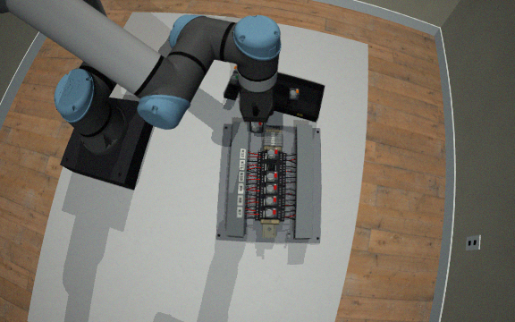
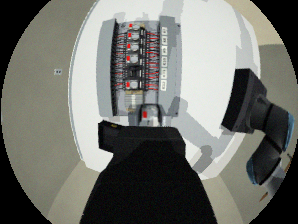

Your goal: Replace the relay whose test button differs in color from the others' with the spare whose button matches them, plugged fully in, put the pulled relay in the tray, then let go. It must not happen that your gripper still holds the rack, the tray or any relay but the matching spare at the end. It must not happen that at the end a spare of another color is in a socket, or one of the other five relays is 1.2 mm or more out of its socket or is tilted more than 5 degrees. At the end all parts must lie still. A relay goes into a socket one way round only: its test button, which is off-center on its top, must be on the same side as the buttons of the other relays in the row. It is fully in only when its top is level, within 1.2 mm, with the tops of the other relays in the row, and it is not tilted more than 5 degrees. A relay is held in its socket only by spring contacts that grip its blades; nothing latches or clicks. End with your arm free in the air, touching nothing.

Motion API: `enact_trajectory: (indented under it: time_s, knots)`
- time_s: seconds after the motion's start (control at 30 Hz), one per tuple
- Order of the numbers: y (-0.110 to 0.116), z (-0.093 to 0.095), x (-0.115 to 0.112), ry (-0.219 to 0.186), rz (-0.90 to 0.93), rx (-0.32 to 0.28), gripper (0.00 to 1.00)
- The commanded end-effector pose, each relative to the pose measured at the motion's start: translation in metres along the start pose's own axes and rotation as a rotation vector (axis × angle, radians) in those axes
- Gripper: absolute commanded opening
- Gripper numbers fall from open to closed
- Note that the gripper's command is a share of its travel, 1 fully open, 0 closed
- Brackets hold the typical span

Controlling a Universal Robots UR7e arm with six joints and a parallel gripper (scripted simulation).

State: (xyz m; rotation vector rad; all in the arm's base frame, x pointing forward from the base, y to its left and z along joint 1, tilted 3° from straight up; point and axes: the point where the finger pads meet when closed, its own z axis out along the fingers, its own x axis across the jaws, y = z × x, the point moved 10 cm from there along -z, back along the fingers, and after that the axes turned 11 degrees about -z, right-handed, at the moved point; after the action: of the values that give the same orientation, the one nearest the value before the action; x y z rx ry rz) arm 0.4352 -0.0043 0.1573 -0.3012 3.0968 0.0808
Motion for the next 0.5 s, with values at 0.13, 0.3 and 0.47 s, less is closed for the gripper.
enact_trajectory:
  time_s: [0.13, 0.3, 0.47]
  knots:
    - [-0.015, 0.001, -0.005, -0.001, -0.001, -0.001, 0.00]
    - [-0.060, 0.002, -0.020, -0.001, -0.002, -0.001, 0.00]
    - [-0.060, 0.002, -0.020, -0.001, -0.002, -0.001, 0.00]
